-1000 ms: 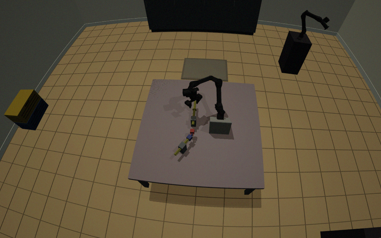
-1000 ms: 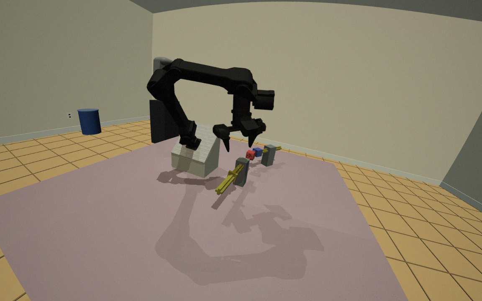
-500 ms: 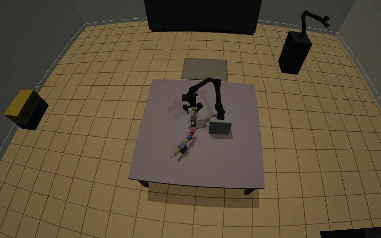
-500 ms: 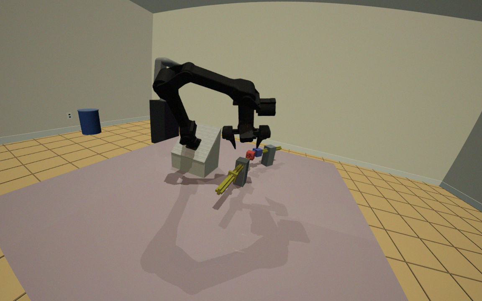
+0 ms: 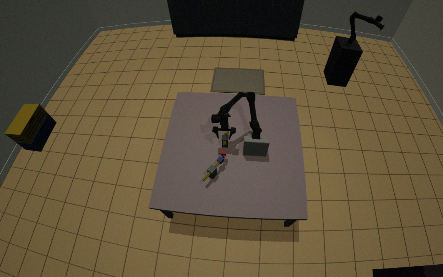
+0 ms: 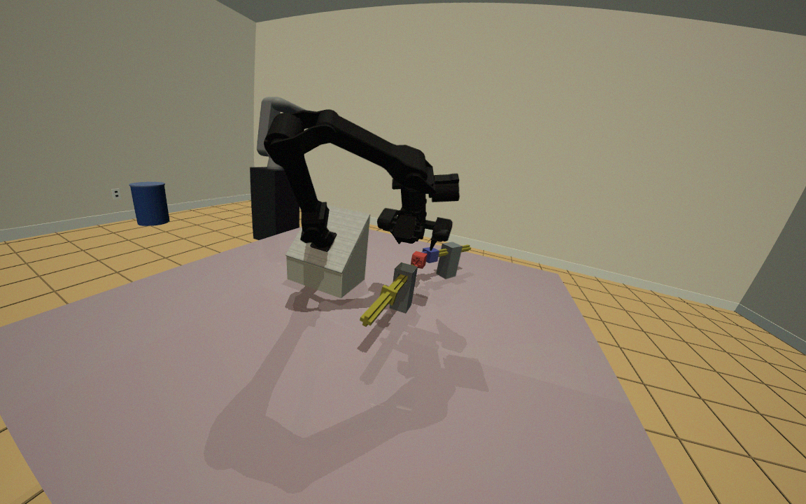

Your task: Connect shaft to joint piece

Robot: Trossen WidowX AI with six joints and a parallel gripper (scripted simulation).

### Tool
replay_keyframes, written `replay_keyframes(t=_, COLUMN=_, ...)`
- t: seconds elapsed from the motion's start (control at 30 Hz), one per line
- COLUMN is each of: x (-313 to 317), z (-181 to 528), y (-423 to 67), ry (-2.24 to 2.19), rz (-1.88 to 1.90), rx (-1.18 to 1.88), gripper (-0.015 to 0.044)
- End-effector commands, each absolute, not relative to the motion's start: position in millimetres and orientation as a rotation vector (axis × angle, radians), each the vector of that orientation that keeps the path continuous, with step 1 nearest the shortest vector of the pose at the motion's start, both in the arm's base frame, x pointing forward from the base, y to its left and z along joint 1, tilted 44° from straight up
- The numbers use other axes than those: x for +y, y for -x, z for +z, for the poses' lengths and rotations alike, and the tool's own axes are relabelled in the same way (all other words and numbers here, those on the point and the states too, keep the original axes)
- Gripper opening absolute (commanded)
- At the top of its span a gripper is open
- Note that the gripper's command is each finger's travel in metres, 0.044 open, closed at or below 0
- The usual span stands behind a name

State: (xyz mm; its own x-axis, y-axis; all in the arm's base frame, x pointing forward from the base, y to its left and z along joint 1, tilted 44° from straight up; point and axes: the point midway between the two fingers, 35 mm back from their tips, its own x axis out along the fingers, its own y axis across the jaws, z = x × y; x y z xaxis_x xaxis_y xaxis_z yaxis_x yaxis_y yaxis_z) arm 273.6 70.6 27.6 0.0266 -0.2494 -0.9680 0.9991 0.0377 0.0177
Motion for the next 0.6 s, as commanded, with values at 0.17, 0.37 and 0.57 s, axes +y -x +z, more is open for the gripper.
replay_keyframes(t=0.17, x=70, z=25, y=-273, ry=-1.009, rz=-1.281, rx=1.028, gripper=0.0440)
replay_keyframes(t=0.37, x=51, z=41, y=-280, ry=-0.832, rz=-1.179, rx=1.071, gripper=0.0440)
replay_keyframes(t=0.57, x=31, z=59, y=-285, ry=-0.642, rz=-1.084, rx=1.115, gripper=0.0440)
